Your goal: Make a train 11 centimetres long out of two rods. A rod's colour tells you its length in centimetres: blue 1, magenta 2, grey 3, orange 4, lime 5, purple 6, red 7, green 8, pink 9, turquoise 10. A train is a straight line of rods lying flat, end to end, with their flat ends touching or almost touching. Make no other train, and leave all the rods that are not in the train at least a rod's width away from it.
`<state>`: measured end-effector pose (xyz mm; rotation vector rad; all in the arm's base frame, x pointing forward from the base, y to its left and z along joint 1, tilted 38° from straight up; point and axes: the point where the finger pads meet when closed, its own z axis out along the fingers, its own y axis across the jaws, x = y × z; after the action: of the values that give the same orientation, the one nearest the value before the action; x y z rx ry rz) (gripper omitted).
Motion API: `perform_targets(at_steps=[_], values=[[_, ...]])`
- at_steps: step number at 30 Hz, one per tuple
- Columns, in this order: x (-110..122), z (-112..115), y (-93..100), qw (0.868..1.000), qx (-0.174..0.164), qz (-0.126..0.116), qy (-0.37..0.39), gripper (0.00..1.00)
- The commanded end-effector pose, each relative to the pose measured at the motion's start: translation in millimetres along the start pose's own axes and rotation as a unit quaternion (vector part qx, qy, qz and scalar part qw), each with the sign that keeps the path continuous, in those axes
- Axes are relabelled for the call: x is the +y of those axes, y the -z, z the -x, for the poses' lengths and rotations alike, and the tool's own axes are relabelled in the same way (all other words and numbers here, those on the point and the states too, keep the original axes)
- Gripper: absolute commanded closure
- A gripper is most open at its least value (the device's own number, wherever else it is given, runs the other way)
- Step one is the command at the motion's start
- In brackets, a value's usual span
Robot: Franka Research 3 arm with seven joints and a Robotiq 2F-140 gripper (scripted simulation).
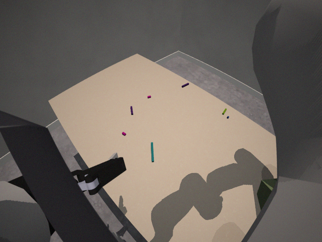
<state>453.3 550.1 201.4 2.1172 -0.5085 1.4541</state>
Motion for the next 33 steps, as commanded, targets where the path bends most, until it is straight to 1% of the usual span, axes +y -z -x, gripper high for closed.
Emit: perform_targets(at_steps=[1,18,21,23,25,32,33], values=[[0.0,-0.1,0.1,1.0,0.0,0.0,0.0,0.0],[0.0,-0.1,0.1,1.0,0.0,0.0,0.0,0.0],[0.4,-3.1,-1.3,1.0,0.0,0.001,0.0,0.0],[1.5,-9.6,-4.6,1.0,0.0,0.002,0.001,0.0],[3.8,-21.4,-10.6,1.0,0.001,0.005,0.003,0.0],[21.5,-85.6,-46.5,1.0,0.001,0.023,0.011,0.0],[21.5,-85.6,-46.5,1.0,0.001,0.023,0.011,0.0]])
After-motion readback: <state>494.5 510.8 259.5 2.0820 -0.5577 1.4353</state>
